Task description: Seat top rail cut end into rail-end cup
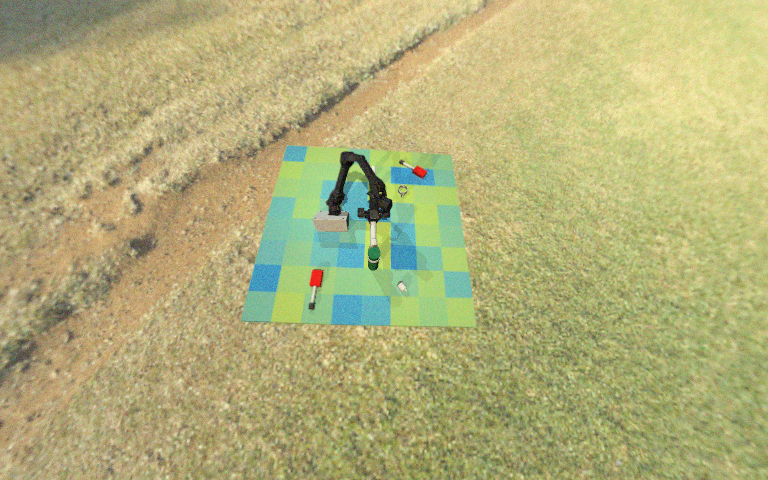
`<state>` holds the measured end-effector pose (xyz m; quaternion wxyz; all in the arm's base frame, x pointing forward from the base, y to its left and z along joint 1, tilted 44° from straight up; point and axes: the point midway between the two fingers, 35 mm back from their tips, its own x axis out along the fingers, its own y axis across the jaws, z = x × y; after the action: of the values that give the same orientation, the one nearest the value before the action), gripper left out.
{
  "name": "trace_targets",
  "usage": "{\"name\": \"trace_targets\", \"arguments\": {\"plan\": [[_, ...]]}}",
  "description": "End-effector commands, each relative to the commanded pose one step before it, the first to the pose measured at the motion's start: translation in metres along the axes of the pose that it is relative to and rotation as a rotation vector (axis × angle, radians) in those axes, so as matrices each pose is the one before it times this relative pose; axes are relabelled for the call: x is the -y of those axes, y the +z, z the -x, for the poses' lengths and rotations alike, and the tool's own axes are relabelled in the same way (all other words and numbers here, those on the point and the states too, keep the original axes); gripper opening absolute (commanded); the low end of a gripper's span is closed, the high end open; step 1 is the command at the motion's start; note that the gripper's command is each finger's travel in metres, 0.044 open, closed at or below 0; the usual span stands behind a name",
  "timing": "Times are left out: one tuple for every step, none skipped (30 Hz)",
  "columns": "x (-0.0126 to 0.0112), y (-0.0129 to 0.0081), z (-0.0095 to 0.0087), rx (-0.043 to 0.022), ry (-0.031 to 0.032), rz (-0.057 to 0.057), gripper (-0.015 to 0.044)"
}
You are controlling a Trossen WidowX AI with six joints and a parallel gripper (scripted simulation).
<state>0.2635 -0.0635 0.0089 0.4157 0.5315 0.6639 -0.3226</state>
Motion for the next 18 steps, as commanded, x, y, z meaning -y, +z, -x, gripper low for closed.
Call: {"name": "trace_targets", "arguments": {"plan": [[-0.0011, 0.00683, 0.00455, 0.02084, 0.01239, -0.0003, 0.0], [0.0, 0.0, 0.0, 0.0, 0.0, 0.0, 0.0], [0.0, 0.0, 0.0, 0.0, 0.0, 0.0, 0.0], [0.0, 0.0, 0.0, 0.0, 0.0, 0.0, 0.0], [0.0, 0.0, 0.0, 0.0, 0.0, 0.0, 0.0], [0.0, 0.0, 0.0, 0.0, 0.0, 0.0, 0.0], [0.0, 0.0, 0.0, 0.0, 0.0, 0.0, 0.0], [0.00027, -0.00173, -0.00111, -0.00523, -0.00306, 0.0001, 0.0], [0.00028, -0.00172, -0.00111, -0.00521, -0.00308, 0.0001, 0.0], [0.00029, -0.00172, -0.00111, -0.0052, -0.0031, 0.0001, 0.0], [0.00029, -0.00171, -0.00111, -0.00518, -0.00313, 0.0001, 0.0], [0.00001, 0.0, 0.00001, 0.00001, -0.00001, 0.0, 0.0], [0.0, 0.0, 0.0, 0.0, 0.0, 0.0, 0.0], [0.0, 0.0, 0.0, 0.0, 0.0, 0.0, 0.0], [0.0, 0.0, 0.0, 0.0, 0.0, 0.0, 0.0], [0.0, 0.0, 0.0, 0.0, 0.0, 0.0, 0.0], [-0.00001, 0.00003, 0.00002, 0.00009, 0.00001, 0.0, 0.0], [-0.00003, 0.00006, 0.00004, 0.00019, 0.00002, 0.0001, 0.0]]}}
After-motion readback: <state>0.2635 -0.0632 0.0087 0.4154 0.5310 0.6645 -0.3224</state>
